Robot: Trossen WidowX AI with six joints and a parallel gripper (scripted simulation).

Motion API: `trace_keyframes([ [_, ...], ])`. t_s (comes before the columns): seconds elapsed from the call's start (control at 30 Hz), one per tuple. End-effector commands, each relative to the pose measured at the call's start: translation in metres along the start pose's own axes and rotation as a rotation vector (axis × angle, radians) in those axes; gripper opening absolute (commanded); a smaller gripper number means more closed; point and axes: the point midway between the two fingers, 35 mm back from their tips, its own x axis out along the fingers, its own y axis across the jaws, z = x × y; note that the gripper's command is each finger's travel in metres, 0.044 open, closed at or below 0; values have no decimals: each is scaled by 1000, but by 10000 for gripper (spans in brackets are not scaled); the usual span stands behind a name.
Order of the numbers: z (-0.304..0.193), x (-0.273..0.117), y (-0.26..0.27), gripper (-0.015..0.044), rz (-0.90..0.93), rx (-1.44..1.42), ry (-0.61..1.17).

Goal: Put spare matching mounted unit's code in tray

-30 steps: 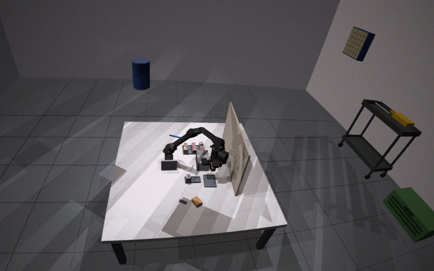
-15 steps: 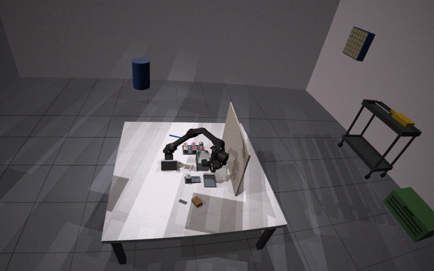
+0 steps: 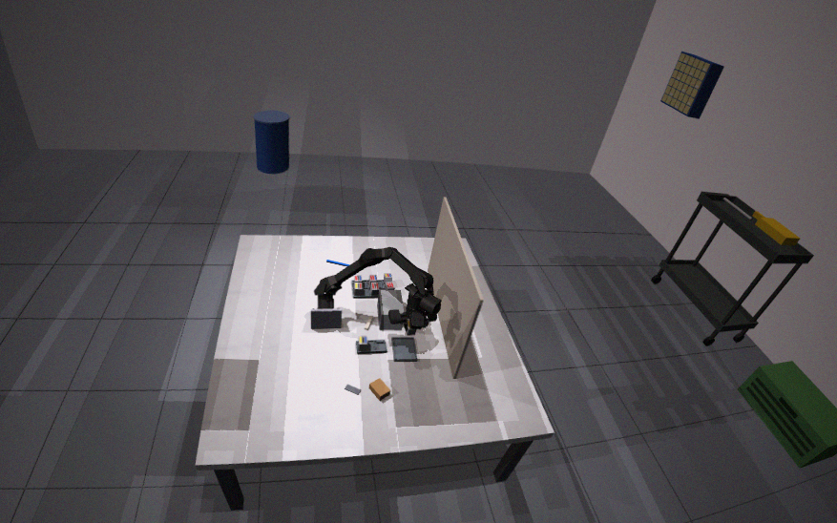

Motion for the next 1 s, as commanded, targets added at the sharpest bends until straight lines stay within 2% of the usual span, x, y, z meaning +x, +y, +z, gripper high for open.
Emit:
trace_keyframes([
  [0.0, -1, 6, 0, 0, -1, 8, 9],
  [0.97, -1, 30, 1, 0, -5, 7, 14],
])
